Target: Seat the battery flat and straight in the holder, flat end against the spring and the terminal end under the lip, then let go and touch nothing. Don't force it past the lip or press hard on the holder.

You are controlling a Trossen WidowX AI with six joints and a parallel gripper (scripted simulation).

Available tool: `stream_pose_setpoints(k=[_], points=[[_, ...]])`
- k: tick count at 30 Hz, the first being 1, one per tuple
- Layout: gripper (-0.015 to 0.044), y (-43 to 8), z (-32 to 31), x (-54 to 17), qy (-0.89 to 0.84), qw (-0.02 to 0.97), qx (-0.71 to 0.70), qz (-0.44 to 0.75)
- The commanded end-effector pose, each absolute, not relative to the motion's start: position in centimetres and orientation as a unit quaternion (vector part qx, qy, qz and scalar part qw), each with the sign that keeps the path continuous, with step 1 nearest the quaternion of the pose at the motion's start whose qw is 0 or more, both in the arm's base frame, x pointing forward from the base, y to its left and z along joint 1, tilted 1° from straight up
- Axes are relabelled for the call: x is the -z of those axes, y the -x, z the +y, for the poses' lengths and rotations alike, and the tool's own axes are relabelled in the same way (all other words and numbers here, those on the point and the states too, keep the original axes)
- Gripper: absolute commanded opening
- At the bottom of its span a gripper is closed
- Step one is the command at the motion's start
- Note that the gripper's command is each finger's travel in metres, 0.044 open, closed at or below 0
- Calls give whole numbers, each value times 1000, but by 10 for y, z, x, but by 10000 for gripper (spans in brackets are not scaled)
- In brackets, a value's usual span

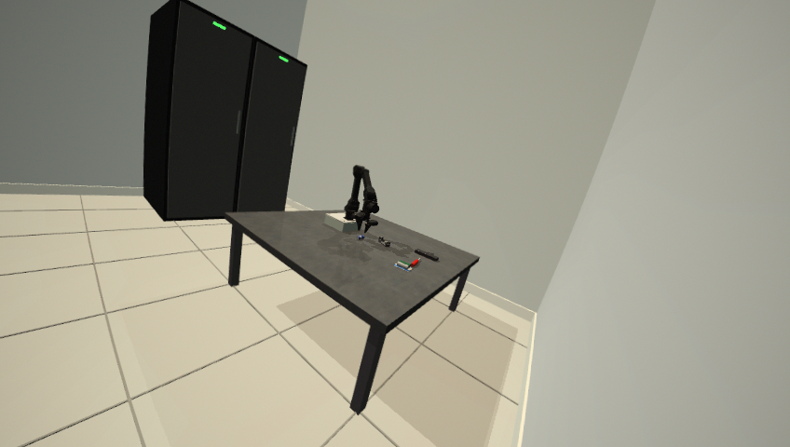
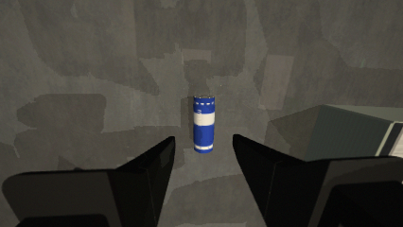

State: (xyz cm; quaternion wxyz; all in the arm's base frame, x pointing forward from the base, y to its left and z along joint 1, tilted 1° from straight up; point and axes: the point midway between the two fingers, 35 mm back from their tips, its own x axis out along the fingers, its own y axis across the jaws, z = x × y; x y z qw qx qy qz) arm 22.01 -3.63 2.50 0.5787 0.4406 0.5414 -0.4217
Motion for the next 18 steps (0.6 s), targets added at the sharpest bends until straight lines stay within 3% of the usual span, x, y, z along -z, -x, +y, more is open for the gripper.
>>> stream_pose_setpoints(k=[1,18], points=[[240,-218,-36,-24,-445,569,427,544],[240,-221,-36,3,-444,569,427,544]])
